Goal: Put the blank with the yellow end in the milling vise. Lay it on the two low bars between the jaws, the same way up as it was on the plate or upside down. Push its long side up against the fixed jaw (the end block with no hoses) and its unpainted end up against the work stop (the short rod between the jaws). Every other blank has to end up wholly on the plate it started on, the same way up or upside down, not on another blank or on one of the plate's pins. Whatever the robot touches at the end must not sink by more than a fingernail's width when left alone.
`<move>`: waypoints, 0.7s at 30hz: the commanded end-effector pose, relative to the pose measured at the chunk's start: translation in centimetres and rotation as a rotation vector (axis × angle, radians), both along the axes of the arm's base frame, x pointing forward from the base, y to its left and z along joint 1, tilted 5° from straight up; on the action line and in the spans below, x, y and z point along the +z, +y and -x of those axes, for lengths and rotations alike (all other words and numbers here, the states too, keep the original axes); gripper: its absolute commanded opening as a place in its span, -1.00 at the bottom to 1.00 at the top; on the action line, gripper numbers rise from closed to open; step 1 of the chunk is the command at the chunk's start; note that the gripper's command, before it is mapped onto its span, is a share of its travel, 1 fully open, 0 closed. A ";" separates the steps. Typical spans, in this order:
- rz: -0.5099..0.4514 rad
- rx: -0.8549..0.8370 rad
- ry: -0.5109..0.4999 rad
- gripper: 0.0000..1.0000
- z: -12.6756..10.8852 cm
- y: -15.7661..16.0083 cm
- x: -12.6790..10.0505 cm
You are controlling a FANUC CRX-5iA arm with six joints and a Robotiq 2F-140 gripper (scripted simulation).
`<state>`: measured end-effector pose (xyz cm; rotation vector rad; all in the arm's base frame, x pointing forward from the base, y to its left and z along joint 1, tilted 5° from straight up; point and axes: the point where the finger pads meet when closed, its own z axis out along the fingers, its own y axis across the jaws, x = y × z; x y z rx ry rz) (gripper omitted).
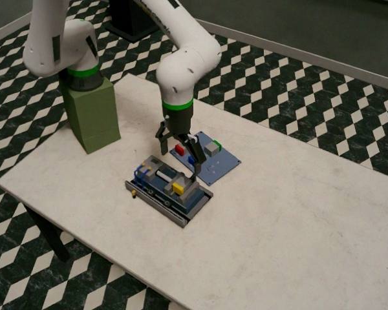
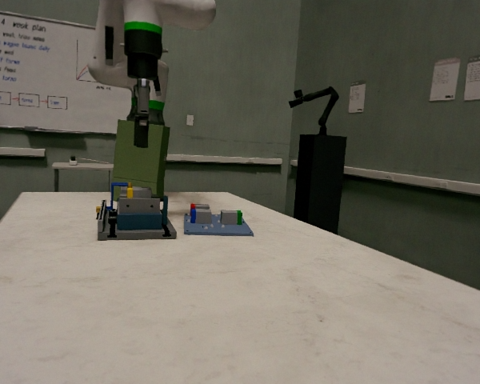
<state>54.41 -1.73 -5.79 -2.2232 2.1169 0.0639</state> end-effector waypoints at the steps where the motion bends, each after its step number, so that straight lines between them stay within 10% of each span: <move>1: 0.000 0.000 -0.002 1.00 -0.1 0.0 0.0; 21: 0.000 0.000 -0.002 1.00 -0.1 0.0 -0.2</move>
